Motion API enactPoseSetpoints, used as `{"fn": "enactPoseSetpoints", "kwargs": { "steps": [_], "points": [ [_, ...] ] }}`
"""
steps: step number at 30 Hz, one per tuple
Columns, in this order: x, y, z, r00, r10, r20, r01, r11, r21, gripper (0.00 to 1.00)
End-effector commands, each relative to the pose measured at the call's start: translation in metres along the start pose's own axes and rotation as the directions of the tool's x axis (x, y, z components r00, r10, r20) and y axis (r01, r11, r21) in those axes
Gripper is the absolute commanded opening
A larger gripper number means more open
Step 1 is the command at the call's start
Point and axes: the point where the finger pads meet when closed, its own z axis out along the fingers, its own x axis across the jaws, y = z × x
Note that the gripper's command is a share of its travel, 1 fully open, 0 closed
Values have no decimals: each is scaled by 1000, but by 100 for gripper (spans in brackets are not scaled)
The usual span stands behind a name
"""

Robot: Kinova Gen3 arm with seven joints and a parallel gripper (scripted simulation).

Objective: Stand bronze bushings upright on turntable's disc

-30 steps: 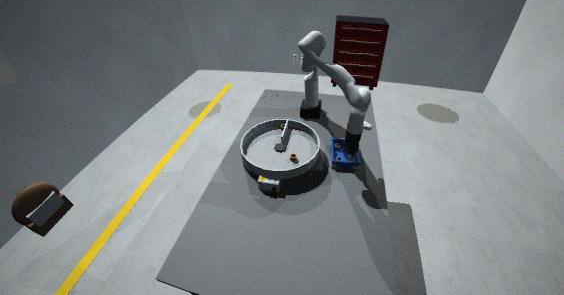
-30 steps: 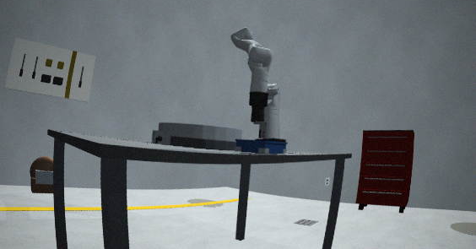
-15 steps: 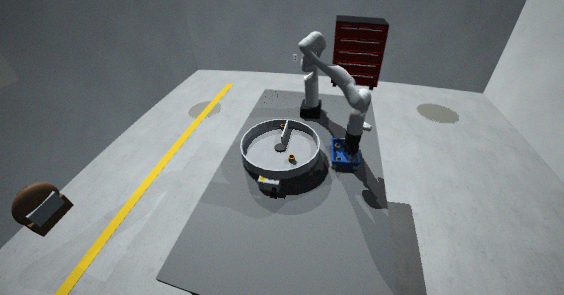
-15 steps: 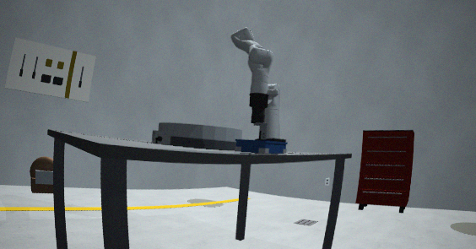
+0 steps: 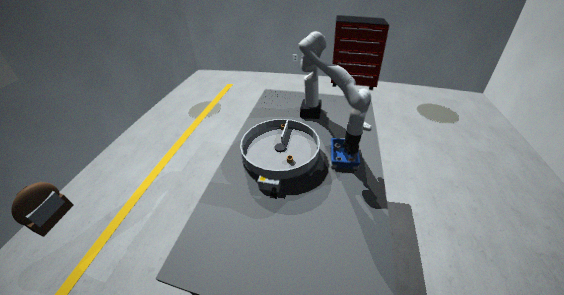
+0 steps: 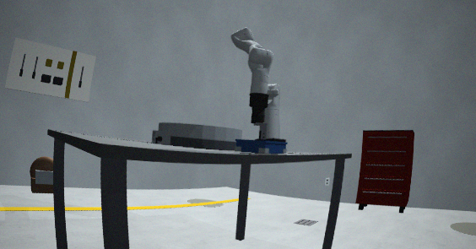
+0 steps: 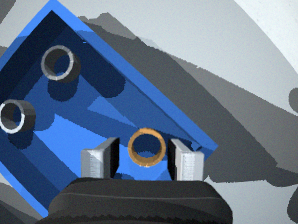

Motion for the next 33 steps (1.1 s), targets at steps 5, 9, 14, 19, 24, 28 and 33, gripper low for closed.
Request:
{"fn": "enactPoseSetpoints", "kwargs": {
  "steps": [5, 9, 14, 19, 24, 28, 33],
  "points": [
    [1, -2, 2, 1000, 6, -1, -6, 1000, 0, 76],
    [1, -1, 2, 1000, 6, -1, -6, 1000, 0, 76],
    [4, 0, 1, 1000, 9, -4, -9, 1000, 0, 76],
    [4, 0, 2, 1000, 8, -3, -8, 1000, 0, 76],
    [4, -1, 2, 1000, 8, -3, -8, 1000, 0, 76],
    [4, -1, 2, 1000, 8, -3, -8, 1000, 0, 76],
    [4, -1, 2, 1000, 8, -3, -8, 1000, 0, 76]
  ]
}}
